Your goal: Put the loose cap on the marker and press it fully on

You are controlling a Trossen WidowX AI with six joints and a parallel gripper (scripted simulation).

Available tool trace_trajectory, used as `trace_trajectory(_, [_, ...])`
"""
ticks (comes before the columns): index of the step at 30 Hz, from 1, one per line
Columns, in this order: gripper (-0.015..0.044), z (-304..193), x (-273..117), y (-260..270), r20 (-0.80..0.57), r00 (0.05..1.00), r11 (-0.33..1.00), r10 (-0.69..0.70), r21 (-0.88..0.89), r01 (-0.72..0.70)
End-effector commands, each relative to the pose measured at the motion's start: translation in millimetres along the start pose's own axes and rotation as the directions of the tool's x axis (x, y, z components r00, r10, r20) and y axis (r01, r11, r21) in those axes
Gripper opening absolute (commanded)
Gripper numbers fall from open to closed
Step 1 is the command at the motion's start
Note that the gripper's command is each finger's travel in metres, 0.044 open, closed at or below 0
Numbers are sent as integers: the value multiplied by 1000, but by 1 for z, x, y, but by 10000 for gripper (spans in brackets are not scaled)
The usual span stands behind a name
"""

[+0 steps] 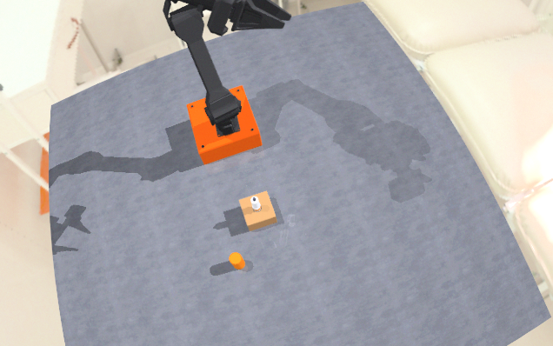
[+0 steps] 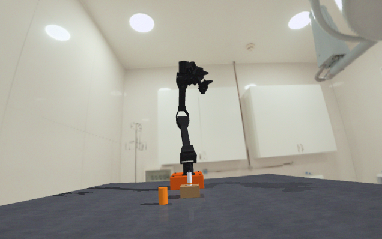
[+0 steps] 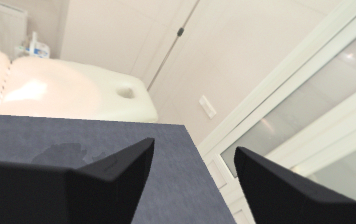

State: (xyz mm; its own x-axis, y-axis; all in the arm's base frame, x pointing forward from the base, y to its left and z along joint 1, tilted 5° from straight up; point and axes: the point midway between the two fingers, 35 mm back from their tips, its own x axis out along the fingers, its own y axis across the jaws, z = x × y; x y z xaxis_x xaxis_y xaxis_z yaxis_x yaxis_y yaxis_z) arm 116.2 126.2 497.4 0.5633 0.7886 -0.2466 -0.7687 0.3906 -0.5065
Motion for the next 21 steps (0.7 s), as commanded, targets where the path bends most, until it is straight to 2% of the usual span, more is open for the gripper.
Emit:
trace_trajectory(1, [251, -37, 28, -26, -130, 991, 996, -22, 85, 33])
trace_trajectory(6, [251, -89, 60, -55, -289, 957, 969, -21, 231, 90])
trace_trajectory(11, [251, -167, 89, -83, -484, 875, 899, 15, 389, 200])
trace_trajectory(16, [251, -251, 104, -96, -652, 753, 798, 88, 498, 338])
trace_trajectory(21, [251, -343, 105, -94, -783, 588, 674, 202, 547, 497])
